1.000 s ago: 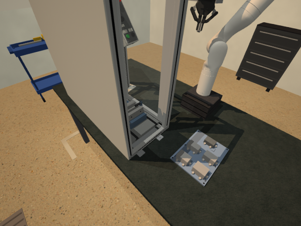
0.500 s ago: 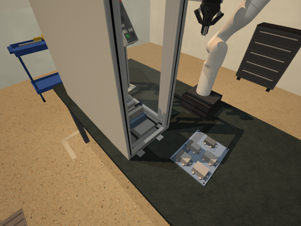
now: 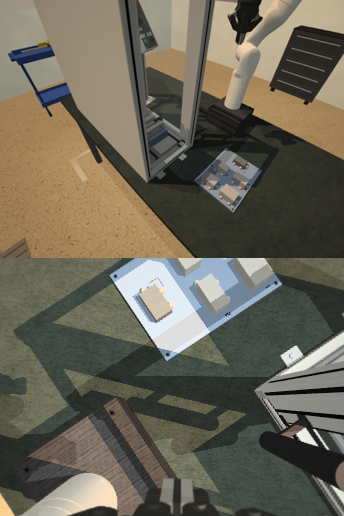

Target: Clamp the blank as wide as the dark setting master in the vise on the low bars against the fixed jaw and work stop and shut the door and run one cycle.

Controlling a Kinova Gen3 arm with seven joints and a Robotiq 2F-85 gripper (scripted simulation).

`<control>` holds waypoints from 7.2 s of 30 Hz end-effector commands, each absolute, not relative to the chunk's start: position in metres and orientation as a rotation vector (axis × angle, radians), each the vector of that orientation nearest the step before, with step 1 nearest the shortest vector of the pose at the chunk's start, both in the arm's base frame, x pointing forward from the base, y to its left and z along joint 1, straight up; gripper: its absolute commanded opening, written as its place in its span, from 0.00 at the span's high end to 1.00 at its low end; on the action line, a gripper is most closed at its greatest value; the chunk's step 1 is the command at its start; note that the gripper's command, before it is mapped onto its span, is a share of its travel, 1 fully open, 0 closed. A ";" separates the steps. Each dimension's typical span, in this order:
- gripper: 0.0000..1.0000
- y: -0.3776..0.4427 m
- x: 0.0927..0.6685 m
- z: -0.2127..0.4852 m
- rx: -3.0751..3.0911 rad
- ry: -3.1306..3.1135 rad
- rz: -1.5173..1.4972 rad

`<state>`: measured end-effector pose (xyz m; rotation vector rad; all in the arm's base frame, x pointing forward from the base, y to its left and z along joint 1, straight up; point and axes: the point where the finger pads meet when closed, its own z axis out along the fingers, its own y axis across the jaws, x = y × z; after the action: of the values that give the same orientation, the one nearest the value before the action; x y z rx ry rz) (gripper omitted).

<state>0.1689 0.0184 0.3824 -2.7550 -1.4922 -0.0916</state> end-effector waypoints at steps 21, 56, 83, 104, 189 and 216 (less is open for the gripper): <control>0.90 0.062 0.199 0.380 -2.713 -1.576 -0.004; 0.90 0.062 0.199 0.380 -2.283 -2.153 -0.006; 0.90 0.062 0.199 0.380 -1.734 -2.617 -0.007; 0.90 0.062 0.199 0.380 -1.554 -2.728 -0.007; 0.90 0.062 0.199 0.380 0.028 -3.142 -0.008; 0.20 0.062 0.199 0.380 0.027 -3.142 -0.008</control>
<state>0.1991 0.0617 0.3802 0.0274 -3.1410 -0.0075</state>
